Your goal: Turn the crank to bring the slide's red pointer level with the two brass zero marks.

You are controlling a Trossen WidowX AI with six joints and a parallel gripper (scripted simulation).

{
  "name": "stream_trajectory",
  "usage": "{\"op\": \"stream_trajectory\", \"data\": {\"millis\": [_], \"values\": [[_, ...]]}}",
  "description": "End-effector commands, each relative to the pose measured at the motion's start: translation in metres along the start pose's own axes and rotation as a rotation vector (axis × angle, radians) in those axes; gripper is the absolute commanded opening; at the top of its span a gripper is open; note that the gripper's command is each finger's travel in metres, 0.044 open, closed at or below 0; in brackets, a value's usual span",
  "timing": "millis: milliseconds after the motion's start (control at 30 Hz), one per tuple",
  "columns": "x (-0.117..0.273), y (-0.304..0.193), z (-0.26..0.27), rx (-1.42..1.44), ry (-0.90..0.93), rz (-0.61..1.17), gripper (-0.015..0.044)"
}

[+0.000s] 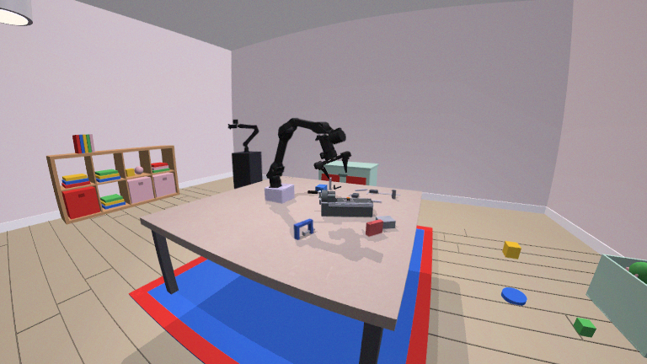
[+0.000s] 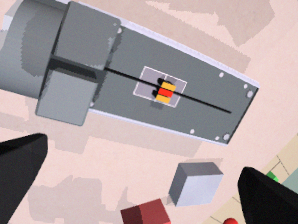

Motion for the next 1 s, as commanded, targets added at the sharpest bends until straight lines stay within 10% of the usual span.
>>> {"op": "stream_trajectory", "data": {"millis": [0, 967], "values": [[-0.005, 0.003, -0.009, 0.164, 0.040, 0.008, 0.0440], [-0.043, 0.020, -0.023, 0.715, 0.168, -0.001, 0.0440]]}}
Point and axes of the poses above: the point midway between the two fingers, 35 mm back from their tips, its own x axis back along the fingers, its own z axis across the jaws, y = z × x, the point moved 1 cm from there along x, back along the fingers, and after that the axes turned 12 degrees about -x, right-handed, at the moved point
